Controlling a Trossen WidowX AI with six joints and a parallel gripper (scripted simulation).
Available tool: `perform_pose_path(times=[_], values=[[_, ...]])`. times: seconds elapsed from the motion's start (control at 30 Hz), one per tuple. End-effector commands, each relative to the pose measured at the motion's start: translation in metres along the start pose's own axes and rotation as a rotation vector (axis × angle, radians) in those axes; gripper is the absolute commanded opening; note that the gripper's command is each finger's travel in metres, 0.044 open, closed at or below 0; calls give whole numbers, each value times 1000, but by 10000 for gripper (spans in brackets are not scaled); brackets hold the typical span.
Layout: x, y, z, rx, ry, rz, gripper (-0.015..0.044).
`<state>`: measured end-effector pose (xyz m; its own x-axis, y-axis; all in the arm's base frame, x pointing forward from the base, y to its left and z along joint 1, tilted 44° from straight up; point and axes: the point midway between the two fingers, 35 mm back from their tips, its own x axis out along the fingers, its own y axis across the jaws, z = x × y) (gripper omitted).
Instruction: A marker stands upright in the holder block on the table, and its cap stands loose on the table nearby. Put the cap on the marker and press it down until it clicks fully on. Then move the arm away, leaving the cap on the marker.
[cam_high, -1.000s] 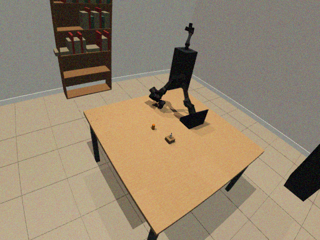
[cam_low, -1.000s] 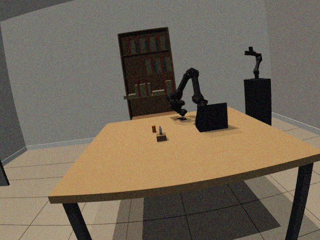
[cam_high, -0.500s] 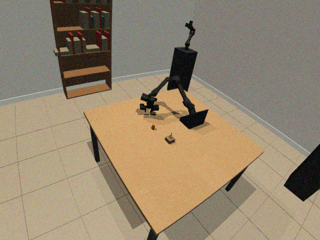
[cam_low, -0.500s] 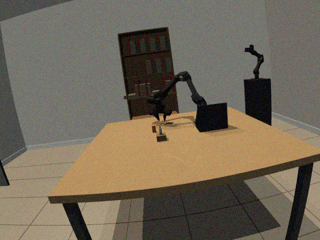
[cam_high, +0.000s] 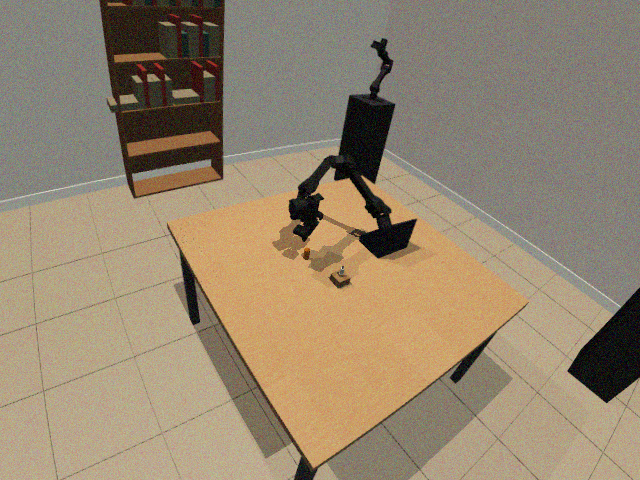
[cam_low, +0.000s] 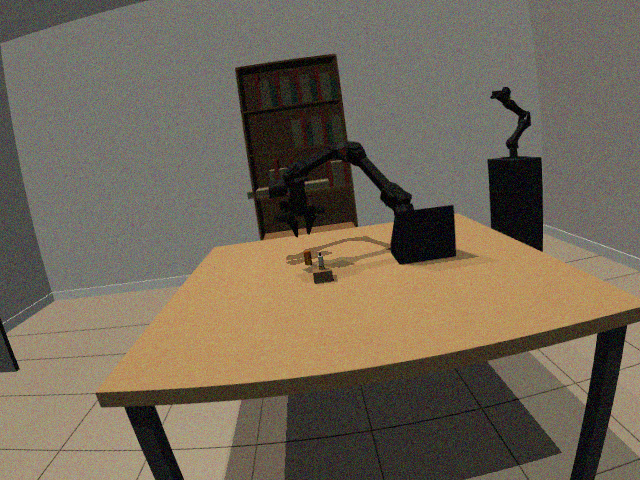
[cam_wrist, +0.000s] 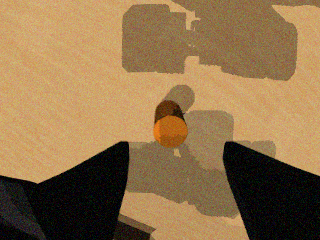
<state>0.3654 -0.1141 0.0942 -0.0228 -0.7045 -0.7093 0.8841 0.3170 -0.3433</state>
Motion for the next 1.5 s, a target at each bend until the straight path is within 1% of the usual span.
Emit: perform_pose_path(times=[0.0, 0.1, 0.2, 0.23, 0.37, 0.47, 1.47], values=[[-7, 3, -11, -78, 20, -12, 237], [-4, 2, -12, -78, 21, -13, 237], [26, 1, -13, -78, 19, -13, 237], [28, 1, -13, -77, 19, -13, 237], [30, 1, -13, -77, 19, -13, 237], [42, 0, -15, -78, 19, -13, 237], [87, -1, -15, -78, 18, -14, 237]])
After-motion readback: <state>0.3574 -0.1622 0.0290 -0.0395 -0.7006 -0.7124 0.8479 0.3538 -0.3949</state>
